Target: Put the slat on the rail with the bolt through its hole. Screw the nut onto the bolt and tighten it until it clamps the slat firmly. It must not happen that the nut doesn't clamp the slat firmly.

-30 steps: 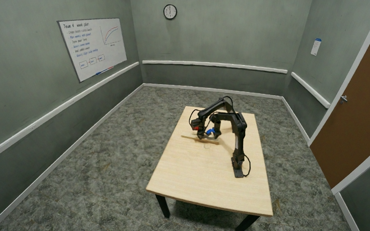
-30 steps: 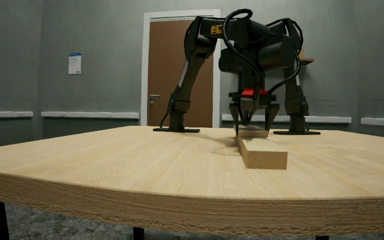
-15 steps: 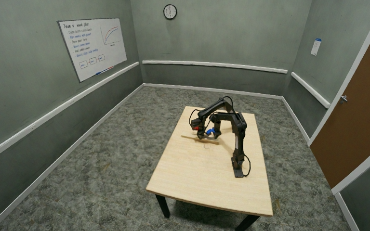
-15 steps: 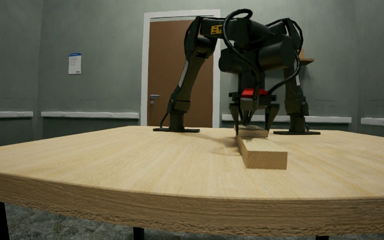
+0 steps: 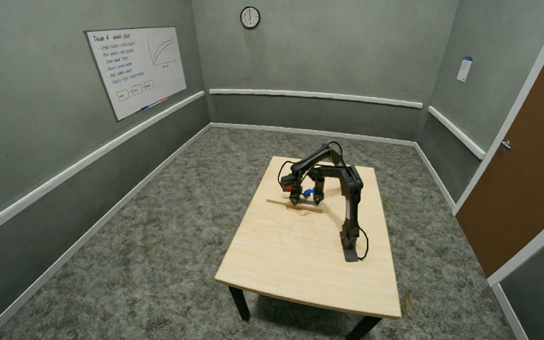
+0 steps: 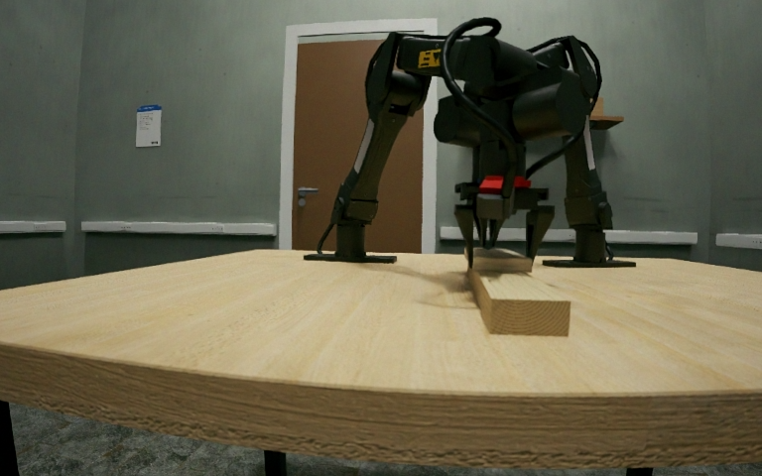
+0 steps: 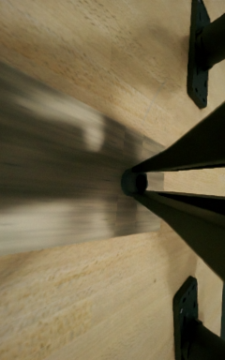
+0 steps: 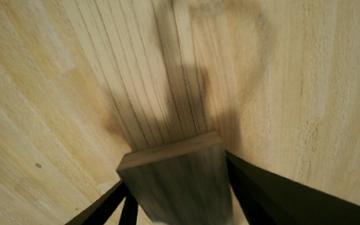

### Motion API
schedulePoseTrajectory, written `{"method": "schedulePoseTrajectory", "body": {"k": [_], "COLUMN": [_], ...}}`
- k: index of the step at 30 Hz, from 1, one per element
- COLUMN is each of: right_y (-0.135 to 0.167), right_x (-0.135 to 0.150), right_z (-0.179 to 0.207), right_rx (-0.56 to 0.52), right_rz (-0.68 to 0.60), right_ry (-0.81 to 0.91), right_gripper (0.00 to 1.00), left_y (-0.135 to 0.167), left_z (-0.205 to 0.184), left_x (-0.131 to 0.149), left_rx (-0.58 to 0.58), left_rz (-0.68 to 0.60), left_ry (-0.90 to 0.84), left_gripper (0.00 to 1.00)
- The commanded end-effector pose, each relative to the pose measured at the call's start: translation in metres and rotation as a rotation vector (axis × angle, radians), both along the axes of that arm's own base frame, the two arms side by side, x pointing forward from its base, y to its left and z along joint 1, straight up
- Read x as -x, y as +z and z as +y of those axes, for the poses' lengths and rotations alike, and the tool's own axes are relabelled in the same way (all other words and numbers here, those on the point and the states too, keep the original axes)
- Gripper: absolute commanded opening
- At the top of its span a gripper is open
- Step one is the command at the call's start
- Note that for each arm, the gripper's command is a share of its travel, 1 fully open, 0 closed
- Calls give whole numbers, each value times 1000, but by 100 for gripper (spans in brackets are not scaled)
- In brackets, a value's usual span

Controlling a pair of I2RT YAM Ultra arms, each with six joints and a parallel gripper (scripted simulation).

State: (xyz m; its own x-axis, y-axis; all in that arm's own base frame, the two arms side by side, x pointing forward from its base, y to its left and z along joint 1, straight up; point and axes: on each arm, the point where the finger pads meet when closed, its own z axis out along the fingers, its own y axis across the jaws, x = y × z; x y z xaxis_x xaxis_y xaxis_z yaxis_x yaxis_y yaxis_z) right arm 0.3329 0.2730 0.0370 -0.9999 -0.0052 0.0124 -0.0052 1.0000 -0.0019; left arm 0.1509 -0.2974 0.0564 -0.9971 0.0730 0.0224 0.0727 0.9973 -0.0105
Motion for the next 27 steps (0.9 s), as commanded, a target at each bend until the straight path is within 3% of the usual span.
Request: {"method": "schedulePoseTrajectory", "body": {"k": [1, 24, 27], "right_y": [6, 6, 6], "right_x": [-2, -2, -2], "right_z": [1, 1, 1], "right_rx": [-8, -8, -8], "right_rz": [-13, -13, -13], "right_ry": [1, 1, 1], "right_gripper": [72, 72, 72], "left_y": [3, 3, 3], "left_z": [7, 5, 5], "left_x": [1, 3, 3], "left_rx": [-14, 10, 11], "left_rz": [-13, -16, -17], "left_ry": [-203, -1037, -1076], "left_gripper": [12, 12, 12]}}
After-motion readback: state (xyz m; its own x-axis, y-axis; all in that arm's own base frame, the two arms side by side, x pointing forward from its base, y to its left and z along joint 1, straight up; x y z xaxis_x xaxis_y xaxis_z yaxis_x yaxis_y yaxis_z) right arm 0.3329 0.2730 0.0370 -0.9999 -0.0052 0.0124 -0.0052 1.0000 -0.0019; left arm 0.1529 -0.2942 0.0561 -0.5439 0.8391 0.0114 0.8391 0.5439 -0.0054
